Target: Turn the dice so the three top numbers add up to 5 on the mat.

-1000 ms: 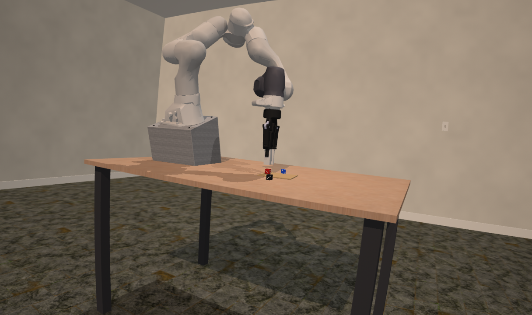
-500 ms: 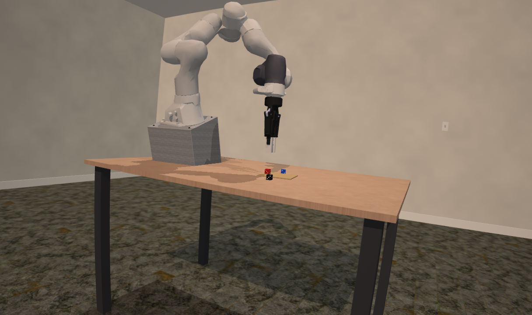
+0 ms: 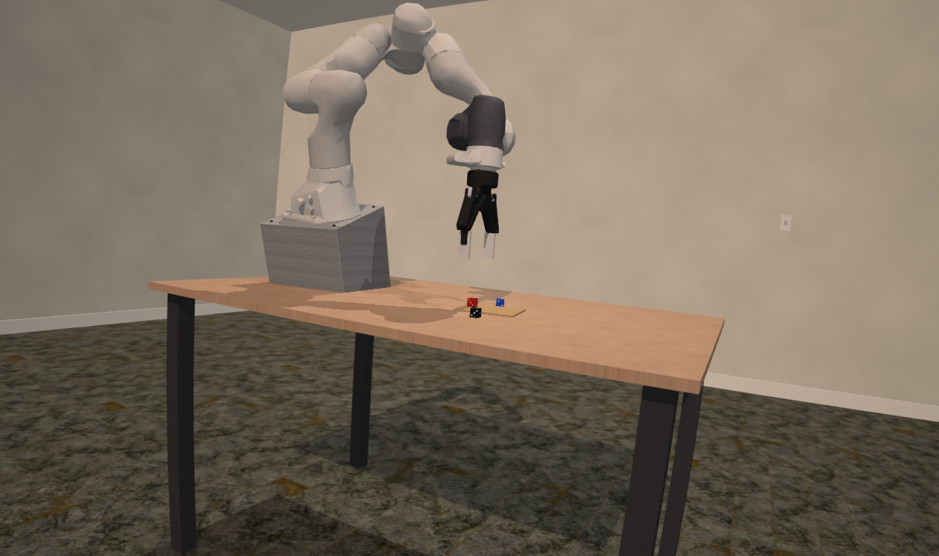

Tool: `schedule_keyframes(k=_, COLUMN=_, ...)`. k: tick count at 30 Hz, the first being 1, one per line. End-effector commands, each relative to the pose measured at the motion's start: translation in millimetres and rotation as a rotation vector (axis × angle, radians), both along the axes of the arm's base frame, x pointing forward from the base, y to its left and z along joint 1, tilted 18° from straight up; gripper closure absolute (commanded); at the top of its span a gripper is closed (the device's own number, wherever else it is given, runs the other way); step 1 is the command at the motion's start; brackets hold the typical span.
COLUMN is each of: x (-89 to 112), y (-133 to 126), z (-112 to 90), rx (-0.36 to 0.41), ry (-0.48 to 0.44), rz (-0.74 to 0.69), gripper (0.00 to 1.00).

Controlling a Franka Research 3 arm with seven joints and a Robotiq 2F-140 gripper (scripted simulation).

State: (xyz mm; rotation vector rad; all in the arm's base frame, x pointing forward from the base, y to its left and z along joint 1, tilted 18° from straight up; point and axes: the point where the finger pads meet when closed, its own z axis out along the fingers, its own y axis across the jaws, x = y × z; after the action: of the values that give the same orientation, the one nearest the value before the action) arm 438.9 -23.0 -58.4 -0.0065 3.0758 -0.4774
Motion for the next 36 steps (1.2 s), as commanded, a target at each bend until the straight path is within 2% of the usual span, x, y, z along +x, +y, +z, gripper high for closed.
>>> schedule_keyframes(k=1, x=-1, y=0, z=0, rx=0.0, ry=0.0, rz=-0.011, gripper=0.0)
schedule_keyframes(k=8, x=1, y=1, z=0, rx=0.001, ry=-0.005, rz=-0.016, gripper=0.0)
schedule_keyframes(k=10, x=4, y=6, z=-2, rx=0.003, ry=-0.028, rz=-0.086, gripper=0.0)
schedule_keyframes(k=12, x=4, y=6, z=-2, rx=0.003, ry=-0.028, rz=-0.086, gripper=0.0)
schedule_keyframes(k=14, x=9, y=14, z=-6, rx=0.006, ry=-0.066, rz=-0.201, gripper=0.0)
schedule_keyframes(k=36, x=21, y=37, z=-17, rx=0.017, ry=-0.165, rz=-0.506, gripper=0.0)
